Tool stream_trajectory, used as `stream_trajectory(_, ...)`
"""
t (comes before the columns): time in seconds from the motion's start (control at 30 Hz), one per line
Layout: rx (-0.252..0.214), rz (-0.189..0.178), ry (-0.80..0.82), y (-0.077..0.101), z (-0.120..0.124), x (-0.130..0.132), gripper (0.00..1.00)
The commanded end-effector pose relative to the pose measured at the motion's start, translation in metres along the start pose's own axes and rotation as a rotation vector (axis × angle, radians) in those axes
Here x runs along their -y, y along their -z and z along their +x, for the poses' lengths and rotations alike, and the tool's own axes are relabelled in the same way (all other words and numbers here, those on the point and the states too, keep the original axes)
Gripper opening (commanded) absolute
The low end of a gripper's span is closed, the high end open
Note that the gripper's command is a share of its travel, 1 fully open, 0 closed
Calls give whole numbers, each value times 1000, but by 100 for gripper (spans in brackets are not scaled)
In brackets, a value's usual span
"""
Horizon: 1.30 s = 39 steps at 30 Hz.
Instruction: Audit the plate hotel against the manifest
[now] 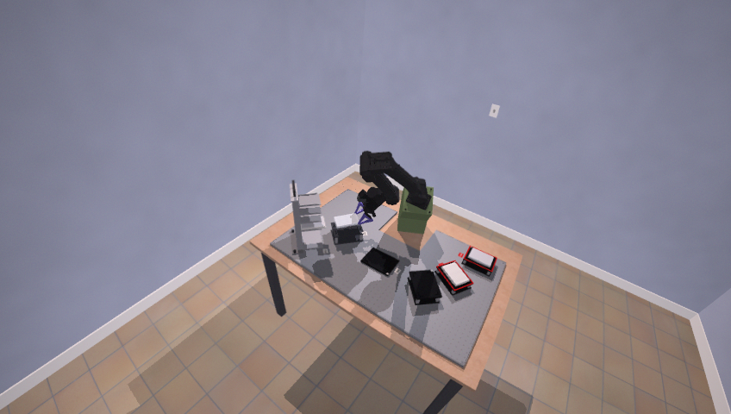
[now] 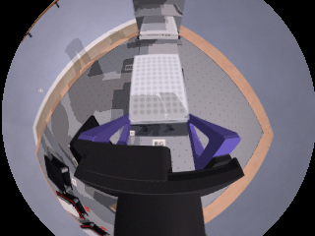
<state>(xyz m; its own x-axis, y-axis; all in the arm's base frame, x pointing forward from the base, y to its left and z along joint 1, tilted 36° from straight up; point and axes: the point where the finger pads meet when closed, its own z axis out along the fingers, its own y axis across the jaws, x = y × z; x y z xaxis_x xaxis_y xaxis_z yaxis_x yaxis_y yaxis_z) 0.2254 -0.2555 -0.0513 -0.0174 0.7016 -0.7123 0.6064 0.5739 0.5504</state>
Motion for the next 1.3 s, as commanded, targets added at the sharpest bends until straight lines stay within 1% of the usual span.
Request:
stream_trajectory(0.0,17,15,4,11,-7,2,86)
stream_trajectory(1.27,26,12,11,31,-33,2,86)
